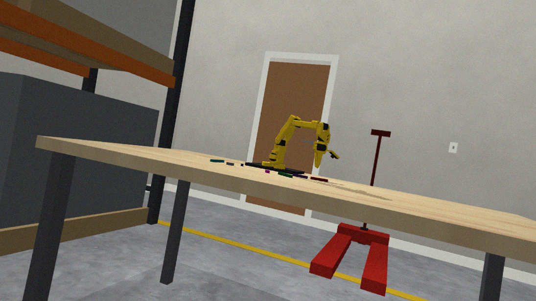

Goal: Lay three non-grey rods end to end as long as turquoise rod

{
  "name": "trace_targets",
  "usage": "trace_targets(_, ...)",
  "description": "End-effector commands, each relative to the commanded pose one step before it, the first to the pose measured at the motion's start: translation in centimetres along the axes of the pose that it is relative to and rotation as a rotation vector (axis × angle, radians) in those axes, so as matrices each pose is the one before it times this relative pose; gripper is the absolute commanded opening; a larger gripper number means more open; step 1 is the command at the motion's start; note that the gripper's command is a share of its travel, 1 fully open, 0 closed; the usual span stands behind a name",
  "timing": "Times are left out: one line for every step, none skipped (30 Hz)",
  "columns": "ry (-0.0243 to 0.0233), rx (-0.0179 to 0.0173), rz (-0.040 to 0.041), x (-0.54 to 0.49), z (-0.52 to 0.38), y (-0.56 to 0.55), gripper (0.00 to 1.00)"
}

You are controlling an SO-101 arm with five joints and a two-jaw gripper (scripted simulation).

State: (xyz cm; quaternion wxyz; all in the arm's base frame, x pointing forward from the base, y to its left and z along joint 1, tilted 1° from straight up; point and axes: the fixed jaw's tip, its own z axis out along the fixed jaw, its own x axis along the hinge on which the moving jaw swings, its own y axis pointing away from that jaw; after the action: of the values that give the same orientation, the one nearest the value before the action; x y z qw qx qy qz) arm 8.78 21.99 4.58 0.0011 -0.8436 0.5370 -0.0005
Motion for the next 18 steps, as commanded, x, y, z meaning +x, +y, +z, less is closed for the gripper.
trace_targets(0.00930, -0.01152, -0.04409, -1.225, 0.2212, 0.872, 0.19)
trace_targets(0.00003, 0.00016, -0.00881, -0.204, 0.0215, 0.142, 0.19)
trace_targets(0.00002, 0.00014, -0.00744, -0.173, 0.0183, 0.120, 0.19)
trace_targets(0.00002, 0.00011, -0.00614, -0.143, 0.0152, 0.099, 0.19)
trace_targets(0.00001, 0.00009, -0.00493, -0.114, 0.0123, 0.080, 0.19)
trace_targets(0.00001, 0.00007, -0.00381, -0.089, 0.0096, 0.062, 0.19)
trace_targets(0.00001, 0.00005, -0.00281, -0.065, 0.0071, 0.046, 0.19)
trace_targets(0.00001, 0.00003, -0.00194, -0.045, 0.0049, 0.032, 0.19)
trace_targets(0.00000, 0.00002, -0.00121, -0.028, 0.0031, 0.020, 0.19)
trace_targets(0.00000, 0.00001, -0.00064, -0.015, 0.0016, 0.010, 0.19)
trace_targets(0.00000, 0.00000, 0.00000, 0.000, 0.0000, 0.000, 0.19)
trace_targets(0.00000, 0.00000, 0.00000, 0.000, 0.0000, 0.000, 0.19)
trace_targets(0.00000, 0.00000, -0.00024, -0.006, 0.0006, 0.004, 0.19)
trace_targets(0.00000, 0.00000, -0.00004, -0.001, 0.0001, 0.001, 0.19)
trace_targets(-0.00065, 0.00080, -0.00201, -0.173, -0.2163, 0.064, 0.19)
trace_targets(0.00000, 0.00000, 0.00000, 0.000, 0.0000, 0.000, 0.19)
trace_targets(0.00000, 0.00000, 0.00000, 0.000, 0.0000, 0.000, 0.19)
trace_targets(0.00000, 0.00000, 0.00000, 0.000, 0.0000, 0.000, 0.19)
